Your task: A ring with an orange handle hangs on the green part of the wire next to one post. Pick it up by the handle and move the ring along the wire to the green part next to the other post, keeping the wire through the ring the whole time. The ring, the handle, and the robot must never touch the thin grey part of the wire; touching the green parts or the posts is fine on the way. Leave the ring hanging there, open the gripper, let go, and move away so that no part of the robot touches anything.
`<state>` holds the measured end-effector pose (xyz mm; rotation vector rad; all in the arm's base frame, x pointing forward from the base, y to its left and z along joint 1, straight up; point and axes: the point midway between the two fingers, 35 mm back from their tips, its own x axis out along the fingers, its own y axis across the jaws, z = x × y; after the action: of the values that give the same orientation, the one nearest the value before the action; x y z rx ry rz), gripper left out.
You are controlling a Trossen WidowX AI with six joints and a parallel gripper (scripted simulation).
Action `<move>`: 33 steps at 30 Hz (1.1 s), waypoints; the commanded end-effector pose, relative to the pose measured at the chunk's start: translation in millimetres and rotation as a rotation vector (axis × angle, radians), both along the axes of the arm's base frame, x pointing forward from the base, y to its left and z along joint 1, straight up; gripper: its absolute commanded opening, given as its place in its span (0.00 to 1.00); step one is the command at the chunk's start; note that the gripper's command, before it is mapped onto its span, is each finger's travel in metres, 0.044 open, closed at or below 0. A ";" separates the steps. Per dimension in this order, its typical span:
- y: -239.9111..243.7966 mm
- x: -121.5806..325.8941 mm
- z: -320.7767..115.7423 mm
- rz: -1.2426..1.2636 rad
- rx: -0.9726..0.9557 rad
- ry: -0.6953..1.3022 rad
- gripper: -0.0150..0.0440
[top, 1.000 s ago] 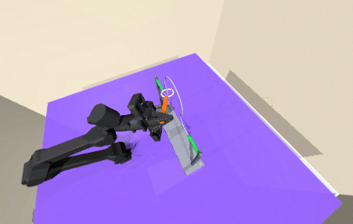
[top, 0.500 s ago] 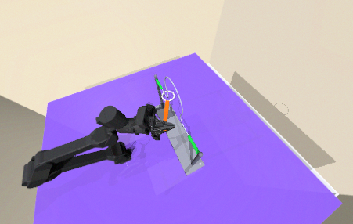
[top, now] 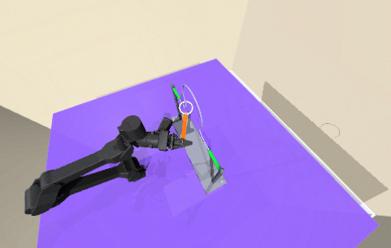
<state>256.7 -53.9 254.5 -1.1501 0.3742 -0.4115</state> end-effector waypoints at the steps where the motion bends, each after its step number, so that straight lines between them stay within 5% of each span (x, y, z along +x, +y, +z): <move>1: 5.6 -0.1 -11.6 -0.002 0.086 0.000 0.00; 33: 93.8 0.6 -82.7 0.008 0.842 0.005 0.00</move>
<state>256.9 31.1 172.6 -0.3861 0.4819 -0.2190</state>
